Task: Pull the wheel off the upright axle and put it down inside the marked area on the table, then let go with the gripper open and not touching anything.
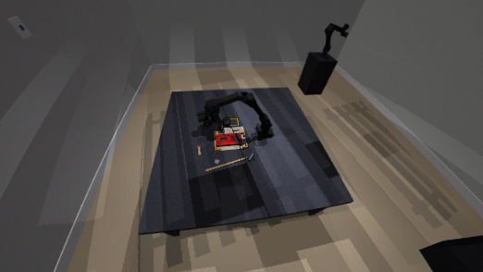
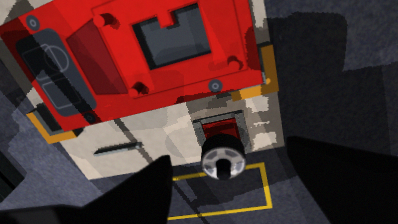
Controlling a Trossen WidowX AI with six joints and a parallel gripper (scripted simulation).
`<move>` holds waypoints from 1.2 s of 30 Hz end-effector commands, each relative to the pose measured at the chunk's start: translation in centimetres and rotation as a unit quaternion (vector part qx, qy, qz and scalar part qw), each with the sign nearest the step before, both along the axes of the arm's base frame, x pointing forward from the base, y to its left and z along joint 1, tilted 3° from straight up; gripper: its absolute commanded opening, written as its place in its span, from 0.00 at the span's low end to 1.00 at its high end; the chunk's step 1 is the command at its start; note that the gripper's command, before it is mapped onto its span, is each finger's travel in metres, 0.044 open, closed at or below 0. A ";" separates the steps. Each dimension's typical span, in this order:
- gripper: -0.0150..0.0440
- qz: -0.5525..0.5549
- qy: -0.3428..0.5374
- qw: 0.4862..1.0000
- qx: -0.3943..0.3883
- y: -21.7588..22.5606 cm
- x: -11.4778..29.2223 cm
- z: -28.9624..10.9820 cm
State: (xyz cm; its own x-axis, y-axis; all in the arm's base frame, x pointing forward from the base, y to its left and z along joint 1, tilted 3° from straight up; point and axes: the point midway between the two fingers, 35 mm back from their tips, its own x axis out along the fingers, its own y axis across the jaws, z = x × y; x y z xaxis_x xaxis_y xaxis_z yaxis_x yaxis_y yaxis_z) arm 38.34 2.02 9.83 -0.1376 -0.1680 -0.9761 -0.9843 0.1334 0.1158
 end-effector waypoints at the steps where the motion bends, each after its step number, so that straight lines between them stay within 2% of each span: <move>1: 0.76 -0.191 -0.035 0.981 -0.009 -0.8 -0.2 0.0; 8: 0.76 -0.448 -0.074 0.891 -0.021 -2.0 -0.5 0.1; 15: 0.76 -0.672 -0.097 0.734 -0.031 -3.2 -0.9 0.3; 23: 0.76 -0.866 -0.101 0.488 -0.042 -4.5 -1.3 0.4; 33: 0.76 -0.989 -0.074 0.119 -0.057 -6.0 -1.9 0.6; 35: 0.76 -0.994 -0.068 0.068 -0.059 -6.2 -2.0 0.6; 36: 0.76 -0.994 -0.067 0.062 -0.059 -6.2 -2.0 0.6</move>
